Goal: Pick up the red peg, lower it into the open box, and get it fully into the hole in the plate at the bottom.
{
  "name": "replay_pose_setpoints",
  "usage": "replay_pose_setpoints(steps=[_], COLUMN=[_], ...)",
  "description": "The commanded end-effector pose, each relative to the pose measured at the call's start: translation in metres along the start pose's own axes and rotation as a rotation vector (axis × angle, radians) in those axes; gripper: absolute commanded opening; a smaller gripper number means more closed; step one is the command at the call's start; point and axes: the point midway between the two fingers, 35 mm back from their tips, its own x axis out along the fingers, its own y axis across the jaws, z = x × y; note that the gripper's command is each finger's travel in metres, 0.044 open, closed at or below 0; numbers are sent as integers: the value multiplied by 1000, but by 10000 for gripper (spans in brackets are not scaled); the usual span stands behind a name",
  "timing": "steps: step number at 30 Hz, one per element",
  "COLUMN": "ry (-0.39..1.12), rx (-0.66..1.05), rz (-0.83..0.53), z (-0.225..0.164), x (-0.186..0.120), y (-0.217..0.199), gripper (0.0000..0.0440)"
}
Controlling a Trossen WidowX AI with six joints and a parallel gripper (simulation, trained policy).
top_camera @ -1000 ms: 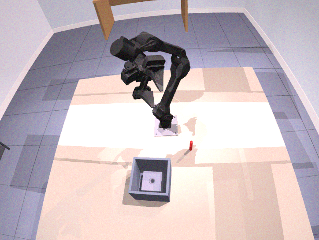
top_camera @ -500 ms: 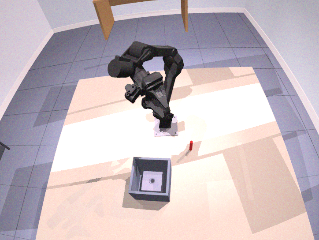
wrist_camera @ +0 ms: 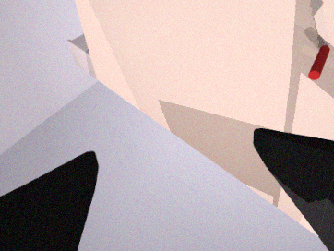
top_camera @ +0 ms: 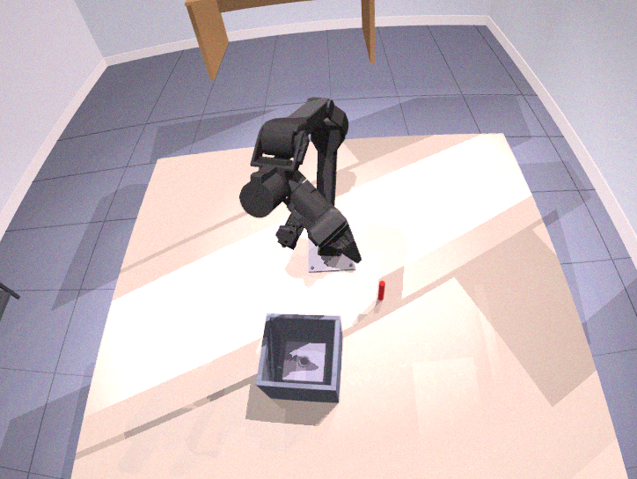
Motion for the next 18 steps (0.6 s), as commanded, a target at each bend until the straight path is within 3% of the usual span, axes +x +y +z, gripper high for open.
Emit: replay_pose_setpoints(steps=[1,18], ry=[19,3], rx=[58,225], rz=[-85,-510], z=[-1,-16], x=[16,77], y=[-12,-85], gripper=[439,440])
